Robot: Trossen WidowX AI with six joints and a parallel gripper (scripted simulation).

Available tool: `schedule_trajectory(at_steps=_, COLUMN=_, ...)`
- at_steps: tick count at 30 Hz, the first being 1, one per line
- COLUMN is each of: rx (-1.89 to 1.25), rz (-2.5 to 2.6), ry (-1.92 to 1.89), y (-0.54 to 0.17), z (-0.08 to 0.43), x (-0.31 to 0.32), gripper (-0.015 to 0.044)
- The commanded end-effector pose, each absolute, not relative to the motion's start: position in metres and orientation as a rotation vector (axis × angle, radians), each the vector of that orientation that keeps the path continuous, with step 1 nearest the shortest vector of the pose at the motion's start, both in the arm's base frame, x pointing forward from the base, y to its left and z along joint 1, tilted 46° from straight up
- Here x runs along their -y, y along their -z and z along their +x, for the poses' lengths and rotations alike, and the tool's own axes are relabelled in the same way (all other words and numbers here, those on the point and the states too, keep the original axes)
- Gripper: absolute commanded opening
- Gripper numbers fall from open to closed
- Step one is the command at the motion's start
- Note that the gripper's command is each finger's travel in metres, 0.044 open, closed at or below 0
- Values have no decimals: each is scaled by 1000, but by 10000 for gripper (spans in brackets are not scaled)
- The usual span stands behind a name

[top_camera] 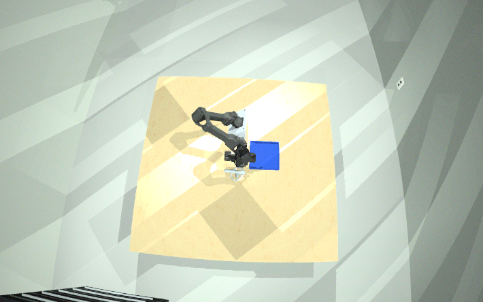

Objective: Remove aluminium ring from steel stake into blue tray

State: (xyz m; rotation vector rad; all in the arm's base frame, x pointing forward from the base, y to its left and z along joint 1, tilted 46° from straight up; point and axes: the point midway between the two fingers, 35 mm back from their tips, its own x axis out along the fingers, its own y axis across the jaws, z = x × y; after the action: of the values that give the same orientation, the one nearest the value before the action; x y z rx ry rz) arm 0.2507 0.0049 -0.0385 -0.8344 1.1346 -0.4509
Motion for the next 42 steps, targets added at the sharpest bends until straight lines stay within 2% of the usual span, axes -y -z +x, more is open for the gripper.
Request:
schedule_trajectory(at_steps=1, rx=-1138, rz=-850, ry=472, y=35, z=252, x=-9, gripper=0)
schedule_trajectory(at_steps=42, rx=-1114, rz=-916, ry=520, y=35, z=250, x=-35, gripper=0)
